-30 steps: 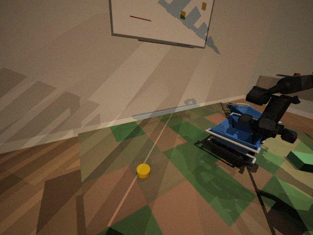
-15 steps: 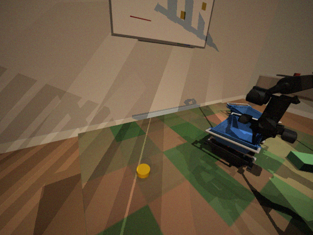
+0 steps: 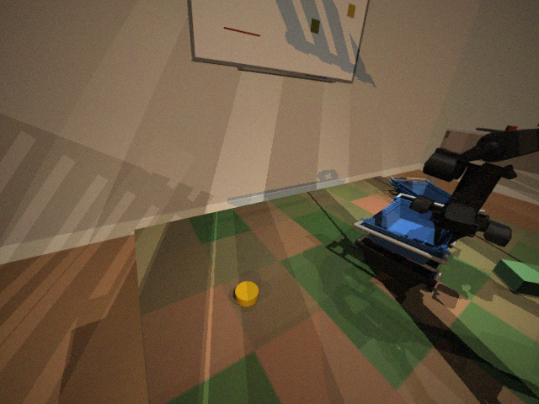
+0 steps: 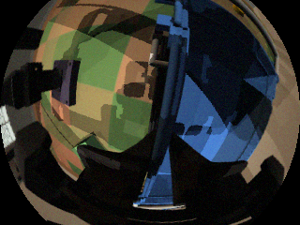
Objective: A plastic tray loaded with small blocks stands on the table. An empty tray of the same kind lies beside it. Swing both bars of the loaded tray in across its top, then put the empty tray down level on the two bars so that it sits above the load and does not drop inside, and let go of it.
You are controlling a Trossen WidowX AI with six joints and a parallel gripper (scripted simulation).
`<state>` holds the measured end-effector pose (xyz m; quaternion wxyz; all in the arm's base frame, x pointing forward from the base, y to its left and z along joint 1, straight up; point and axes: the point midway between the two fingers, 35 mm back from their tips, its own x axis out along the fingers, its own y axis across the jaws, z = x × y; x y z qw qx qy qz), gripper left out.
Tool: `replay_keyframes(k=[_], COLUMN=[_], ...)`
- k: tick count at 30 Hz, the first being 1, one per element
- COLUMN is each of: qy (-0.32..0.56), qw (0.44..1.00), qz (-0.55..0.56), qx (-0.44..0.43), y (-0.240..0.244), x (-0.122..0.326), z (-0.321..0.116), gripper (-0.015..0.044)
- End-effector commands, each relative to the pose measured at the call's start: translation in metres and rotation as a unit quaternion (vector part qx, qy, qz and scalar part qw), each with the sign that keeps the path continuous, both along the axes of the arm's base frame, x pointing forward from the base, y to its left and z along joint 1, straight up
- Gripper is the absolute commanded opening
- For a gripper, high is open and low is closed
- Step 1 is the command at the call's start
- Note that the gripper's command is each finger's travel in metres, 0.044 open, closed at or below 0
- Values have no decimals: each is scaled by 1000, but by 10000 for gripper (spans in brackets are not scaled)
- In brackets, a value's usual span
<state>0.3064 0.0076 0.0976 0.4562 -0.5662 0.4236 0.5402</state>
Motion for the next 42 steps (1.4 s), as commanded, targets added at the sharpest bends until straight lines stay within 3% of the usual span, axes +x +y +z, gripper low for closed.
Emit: replay_keyframes(k=[1, 25, 34, 42], qy=[16, 16, 14, 15], qw=[1000, 1000, 1000, 1000], qz=[1, 1, 0, 0], qx=[-6, -6, -3, -4], y=[-2, -2, -1, -1], x=[-7, -7, -5, -1], z=[-5, -5, 0, 37], gripper=[88, 440, 440, 440])
